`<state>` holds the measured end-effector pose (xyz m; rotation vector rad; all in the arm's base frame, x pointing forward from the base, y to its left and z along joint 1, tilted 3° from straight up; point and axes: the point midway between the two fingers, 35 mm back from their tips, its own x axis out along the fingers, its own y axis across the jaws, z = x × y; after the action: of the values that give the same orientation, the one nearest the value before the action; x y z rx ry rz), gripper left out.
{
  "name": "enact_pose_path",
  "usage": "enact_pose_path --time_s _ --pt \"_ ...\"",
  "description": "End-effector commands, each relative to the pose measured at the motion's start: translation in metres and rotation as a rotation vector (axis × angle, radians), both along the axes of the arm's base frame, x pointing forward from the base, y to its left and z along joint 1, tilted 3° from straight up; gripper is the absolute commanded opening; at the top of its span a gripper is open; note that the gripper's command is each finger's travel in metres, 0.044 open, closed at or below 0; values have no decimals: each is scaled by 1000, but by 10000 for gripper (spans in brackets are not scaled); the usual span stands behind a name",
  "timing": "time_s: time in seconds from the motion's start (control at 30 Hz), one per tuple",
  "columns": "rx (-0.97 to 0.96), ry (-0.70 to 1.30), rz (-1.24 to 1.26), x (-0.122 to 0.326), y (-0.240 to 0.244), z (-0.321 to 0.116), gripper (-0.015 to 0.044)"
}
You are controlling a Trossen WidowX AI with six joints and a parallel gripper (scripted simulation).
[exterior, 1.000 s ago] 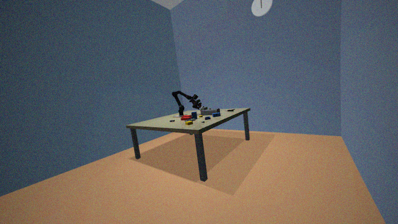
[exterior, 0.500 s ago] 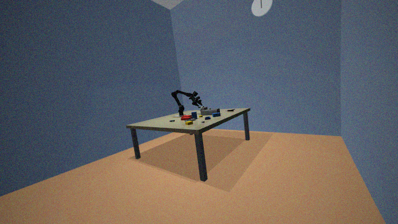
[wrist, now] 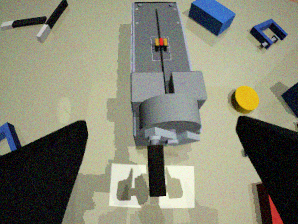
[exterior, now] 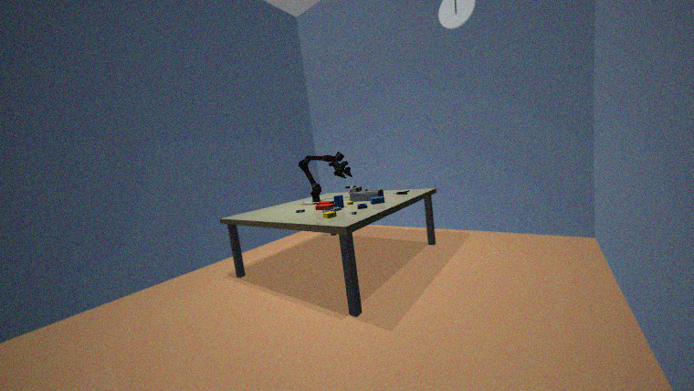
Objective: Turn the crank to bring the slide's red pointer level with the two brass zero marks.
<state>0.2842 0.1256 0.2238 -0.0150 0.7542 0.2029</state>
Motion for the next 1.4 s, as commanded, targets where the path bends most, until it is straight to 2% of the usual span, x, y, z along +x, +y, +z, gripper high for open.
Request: enact_pose_path --time_s 0.0,0.7,0.83,1.13,1.37 --pt "-3 10 15 6 1 4 440" --pt "7 2 160 133 -9 10 440" --pt "8 0 165 138 -10 5 440" --pt "8 1 165 140 -7 -47 440" --pt "8 1 165 139 -7 -50 440"
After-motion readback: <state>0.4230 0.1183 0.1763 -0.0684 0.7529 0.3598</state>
